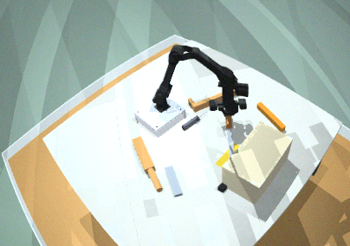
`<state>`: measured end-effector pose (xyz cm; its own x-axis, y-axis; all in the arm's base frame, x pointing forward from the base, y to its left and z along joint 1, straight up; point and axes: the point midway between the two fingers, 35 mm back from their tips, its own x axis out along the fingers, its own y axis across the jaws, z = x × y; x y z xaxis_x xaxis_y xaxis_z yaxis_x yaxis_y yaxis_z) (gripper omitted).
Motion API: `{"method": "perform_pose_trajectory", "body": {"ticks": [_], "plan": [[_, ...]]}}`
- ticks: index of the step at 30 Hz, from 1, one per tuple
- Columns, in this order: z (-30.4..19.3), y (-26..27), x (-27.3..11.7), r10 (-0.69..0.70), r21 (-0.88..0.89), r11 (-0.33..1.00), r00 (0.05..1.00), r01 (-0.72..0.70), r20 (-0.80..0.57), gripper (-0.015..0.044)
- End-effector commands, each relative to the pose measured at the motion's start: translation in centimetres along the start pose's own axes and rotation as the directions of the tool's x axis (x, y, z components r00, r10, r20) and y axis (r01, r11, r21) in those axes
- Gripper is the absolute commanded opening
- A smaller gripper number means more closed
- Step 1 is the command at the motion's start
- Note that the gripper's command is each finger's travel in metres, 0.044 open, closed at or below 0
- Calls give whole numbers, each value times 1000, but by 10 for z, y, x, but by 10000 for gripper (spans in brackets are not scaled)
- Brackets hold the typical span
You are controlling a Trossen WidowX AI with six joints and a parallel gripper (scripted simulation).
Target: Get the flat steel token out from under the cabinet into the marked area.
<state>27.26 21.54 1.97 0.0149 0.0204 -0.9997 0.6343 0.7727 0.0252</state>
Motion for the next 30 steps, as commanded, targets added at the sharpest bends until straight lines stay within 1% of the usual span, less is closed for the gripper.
{"method": "perform_pose_trajectory", "body": {"ticks": [1, 30], "plan": [[4, -2, -3, 9, -2, 1000, 1000, -9, 8, 0], [28, -34, -2, 7, -2, 1000, 1000, -7, 11, 0]]}}
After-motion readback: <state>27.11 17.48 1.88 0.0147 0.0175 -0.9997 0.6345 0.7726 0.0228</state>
